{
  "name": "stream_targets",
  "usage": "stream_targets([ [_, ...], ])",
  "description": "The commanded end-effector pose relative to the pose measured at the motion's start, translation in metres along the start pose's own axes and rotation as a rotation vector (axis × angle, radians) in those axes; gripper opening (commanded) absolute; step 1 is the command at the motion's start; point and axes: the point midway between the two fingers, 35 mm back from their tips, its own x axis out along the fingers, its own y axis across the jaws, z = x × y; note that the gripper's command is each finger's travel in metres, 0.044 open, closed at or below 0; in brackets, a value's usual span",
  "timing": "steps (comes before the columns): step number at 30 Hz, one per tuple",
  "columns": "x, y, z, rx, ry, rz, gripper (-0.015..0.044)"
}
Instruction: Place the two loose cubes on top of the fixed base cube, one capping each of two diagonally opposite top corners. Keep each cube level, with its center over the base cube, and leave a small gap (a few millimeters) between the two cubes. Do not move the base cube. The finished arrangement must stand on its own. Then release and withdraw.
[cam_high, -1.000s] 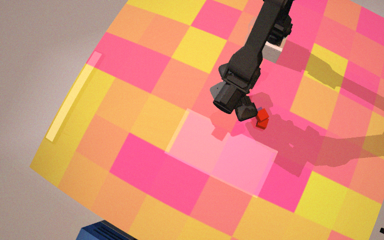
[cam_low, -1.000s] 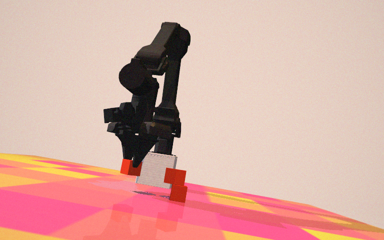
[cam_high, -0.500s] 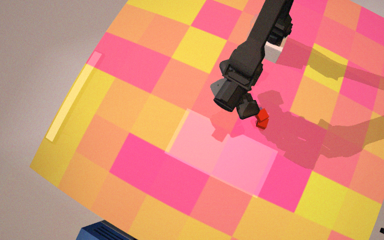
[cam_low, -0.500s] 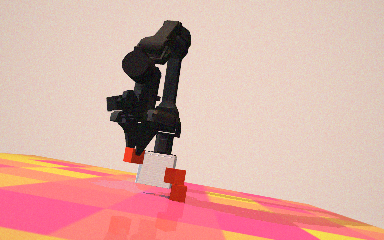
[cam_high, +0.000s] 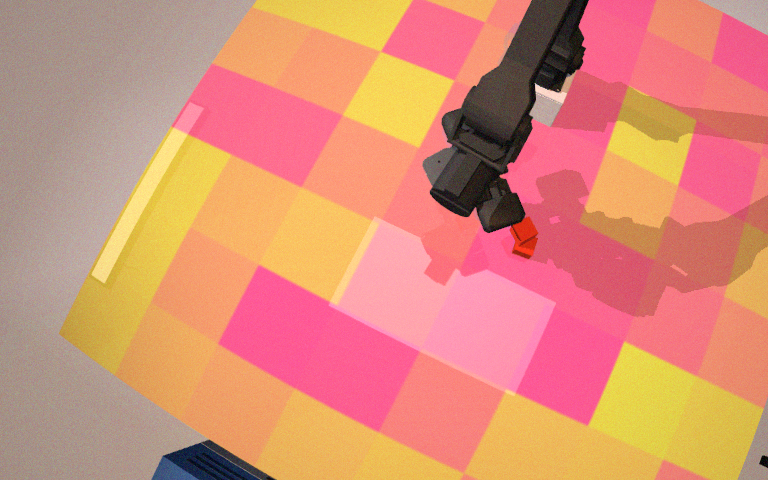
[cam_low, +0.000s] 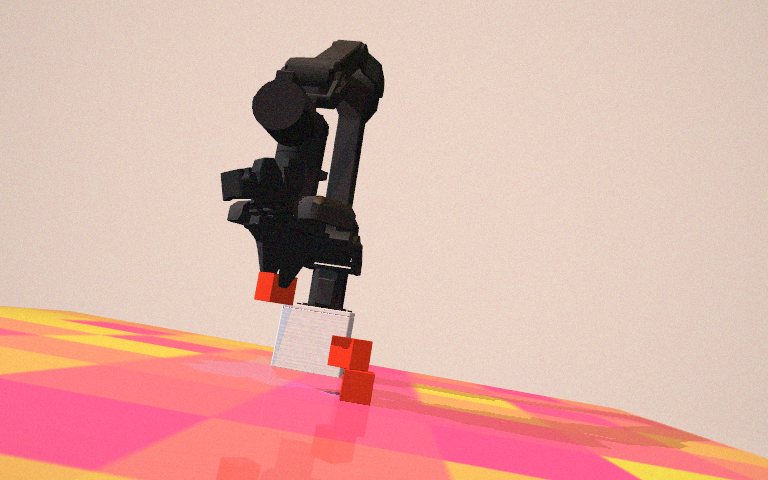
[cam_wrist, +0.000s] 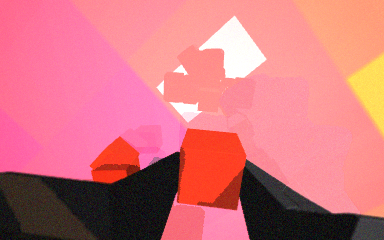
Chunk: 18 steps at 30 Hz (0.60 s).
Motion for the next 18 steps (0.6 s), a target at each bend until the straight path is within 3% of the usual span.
stream_targets([
  [1, -0.013, 0.001, 0.001, 0.007, -0.016, 0.01, 0.0105],
  [8, -0.017, 0.002, 0.0, -0.009, -0.015, 0.008, 0.0105],
  [18, -0.016, 0.028, -0.007, -0.349, -0.015, 0.009, 0.0105],
])
